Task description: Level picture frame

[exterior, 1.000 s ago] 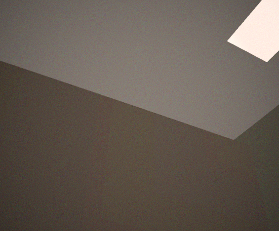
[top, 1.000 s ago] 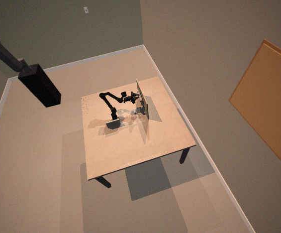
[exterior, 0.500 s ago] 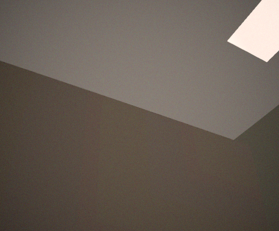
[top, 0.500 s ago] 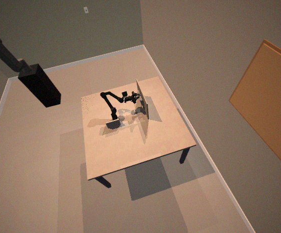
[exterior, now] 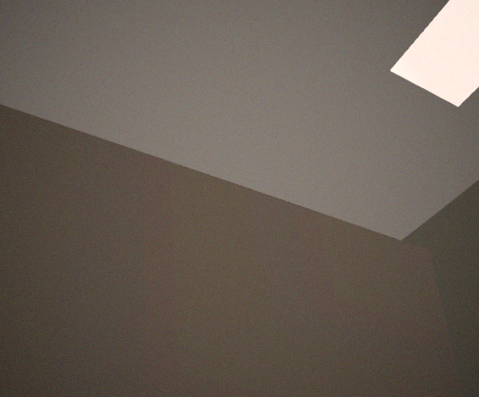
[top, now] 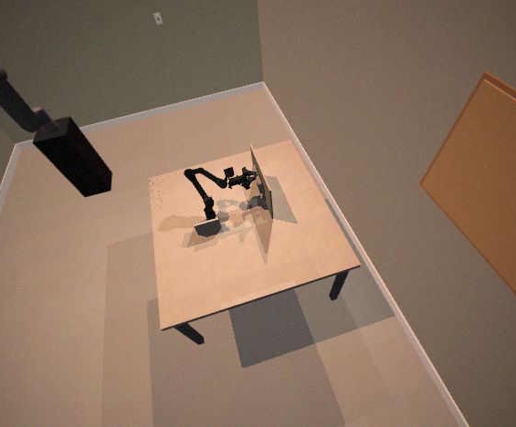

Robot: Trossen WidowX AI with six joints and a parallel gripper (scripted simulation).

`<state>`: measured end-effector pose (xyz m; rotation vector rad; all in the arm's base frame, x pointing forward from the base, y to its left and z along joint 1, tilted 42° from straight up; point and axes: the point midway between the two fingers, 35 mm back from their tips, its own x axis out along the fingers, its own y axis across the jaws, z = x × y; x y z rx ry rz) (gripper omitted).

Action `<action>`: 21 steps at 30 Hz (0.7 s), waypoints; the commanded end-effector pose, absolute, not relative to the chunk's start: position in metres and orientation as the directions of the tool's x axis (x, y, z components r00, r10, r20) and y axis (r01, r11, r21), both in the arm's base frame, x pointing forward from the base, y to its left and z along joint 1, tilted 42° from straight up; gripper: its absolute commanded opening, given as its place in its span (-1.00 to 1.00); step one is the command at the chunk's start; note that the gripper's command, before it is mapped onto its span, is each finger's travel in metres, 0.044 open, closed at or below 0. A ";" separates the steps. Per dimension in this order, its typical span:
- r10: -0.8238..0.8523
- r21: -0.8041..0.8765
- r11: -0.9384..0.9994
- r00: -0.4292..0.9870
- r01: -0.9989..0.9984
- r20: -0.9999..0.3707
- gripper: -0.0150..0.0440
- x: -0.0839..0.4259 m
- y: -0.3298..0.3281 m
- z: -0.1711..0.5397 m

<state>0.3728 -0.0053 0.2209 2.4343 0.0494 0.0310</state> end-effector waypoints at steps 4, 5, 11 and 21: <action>0.039 0.652 -0.758 0.999 0.021 0.013 0.39 0.373 -0.006 0.222; 0.039 0.652 -0.758 0.999 0.021 0.013 0.39 0.373 -0.006 0.222; 0.039 0.652 -0.758 0.999 0.021 0.013 0.39 0.373 -0.006 0.222; 0.039 0.652 -0.758 0.999 0.021 0.013 0.12 0.373 -0.006 0.223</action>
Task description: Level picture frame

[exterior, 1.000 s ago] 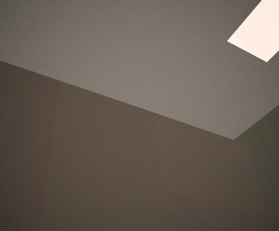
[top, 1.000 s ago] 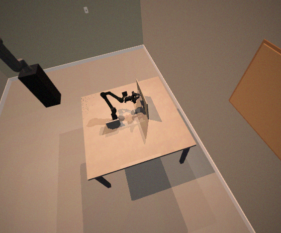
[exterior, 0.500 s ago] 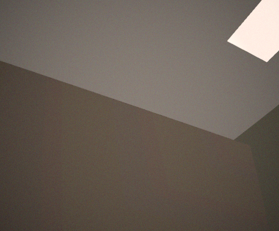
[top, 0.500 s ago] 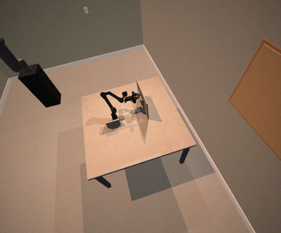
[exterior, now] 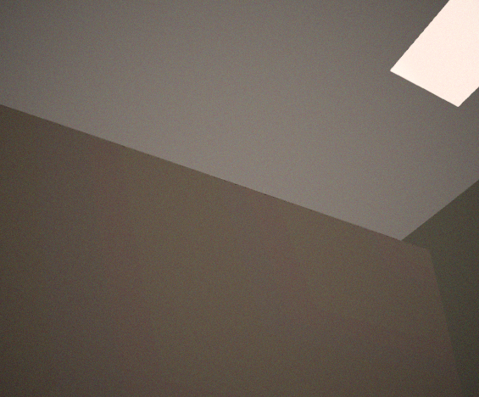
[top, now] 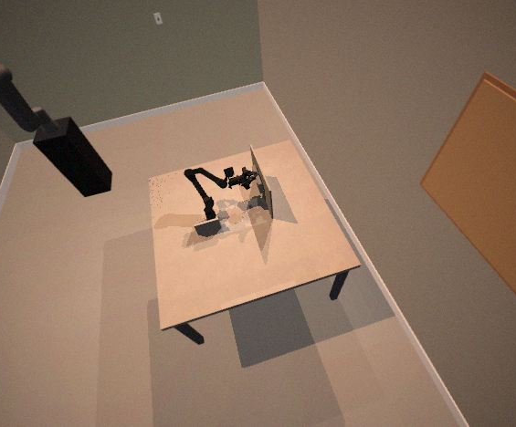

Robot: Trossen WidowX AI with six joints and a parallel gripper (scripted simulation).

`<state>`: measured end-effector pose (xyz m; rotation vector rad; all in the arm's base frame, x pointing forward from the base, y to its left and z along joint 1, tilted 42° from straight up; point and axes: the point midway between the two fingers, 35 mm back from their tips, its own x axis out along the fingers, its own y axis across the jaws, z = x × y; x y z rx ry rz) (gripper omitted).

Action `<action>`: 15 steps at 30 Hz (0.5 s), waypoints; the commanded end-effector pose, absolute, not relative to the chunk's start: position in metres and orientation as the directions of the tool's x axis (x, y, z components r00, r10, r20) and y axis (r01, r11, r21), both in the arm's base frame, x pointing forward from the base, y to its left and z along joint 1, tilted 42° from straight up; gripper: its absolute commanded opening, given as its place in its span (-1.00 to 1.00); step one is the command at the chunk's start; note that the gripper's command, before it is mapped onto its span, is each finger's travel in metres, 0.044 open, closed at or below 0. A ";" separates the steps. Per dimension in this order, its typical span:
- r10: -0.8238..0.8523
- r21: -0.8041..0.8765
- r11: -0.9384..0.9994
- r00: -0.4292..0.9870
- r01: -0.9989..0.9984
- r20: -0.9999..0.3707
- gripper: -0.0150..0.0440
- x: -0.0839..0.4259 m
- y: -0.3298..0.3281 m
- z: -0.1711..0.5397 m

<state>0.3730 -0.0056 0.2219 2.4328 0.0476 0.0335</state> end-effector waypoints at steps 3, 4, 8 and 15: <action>0.039 0.652 -0.758 0.999 0.021 0.013 -0.14 0.373 -0.006 0.223; 0.039 0.652 -0.758 0.999 0.021 0.013 -0.23 0.373 -0.006 0.223; 0.039 0.652 -0.758 0.999 0.021 0.013 -0.32 0.373 -0.006 0.223; 0.039 0.652 -0.758 0.999 0.021 0.013 -0.49 0.373 -0.006 0.223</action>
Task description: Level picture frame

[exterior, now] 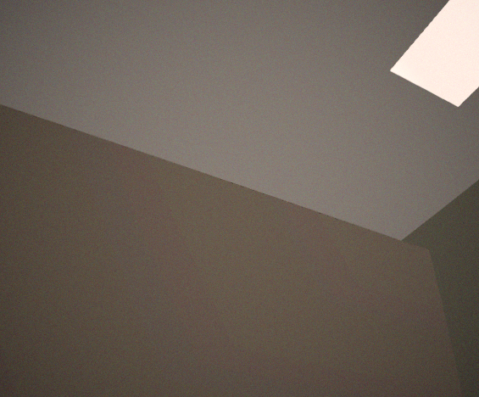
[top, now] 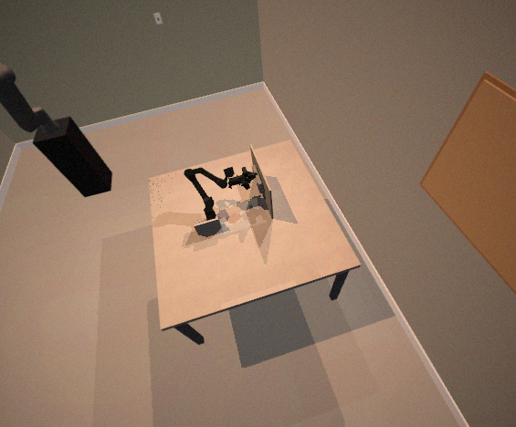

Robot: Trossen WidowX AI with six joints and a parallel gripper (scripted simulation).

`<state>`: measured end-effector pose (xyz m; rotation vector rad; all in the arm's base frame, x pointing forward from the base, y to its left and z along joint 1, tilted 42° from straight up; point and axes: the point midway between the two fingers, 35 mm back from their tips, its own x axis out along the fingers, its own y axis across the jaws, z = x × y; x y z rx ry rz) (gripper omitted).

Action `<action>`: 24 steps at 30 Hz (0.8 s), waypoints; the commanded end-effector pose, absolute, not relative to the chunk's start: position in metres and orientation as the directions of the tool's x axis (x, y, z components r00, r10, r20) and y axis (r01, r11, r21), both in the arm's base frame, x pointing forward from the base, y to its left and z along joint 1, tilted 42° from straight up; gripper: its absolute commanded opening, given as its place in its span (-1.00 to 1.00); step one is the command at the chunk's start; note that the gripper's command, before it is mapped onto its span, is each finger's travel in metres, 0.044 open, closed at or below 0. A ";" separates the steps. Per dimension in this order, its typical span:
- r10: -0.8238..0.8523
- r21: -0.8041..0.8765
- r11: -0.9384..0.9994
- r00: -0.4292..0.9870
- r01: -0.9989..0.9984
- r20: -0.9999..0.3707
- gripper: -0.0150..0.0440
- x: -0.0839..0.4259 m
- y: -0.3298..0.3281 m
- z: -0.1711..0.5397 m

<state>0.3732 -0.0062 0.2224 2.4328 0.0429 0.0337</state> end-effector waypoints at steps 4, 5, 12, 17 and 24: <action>0.039 0.652 -0.758 0.999 0.021 0.013 -0.49 0.373 -0.006 0.223; 0.039 0.652 -0.758 0.999 0.021 0.013 -0.49 0.373 -0.007 0.223; 0.039 0.652 -0.758 0.999 0.021 0.012 -0.49 0.373 -0.008 0.224; 0.039 0.652 -0.758 0.999 0.021 0.012 -0.49 0.373 -0.009 0.225; 0.039 0.652 -0.758 0.999 0.021 0.012 -0.49 0.373 -0.011 0.226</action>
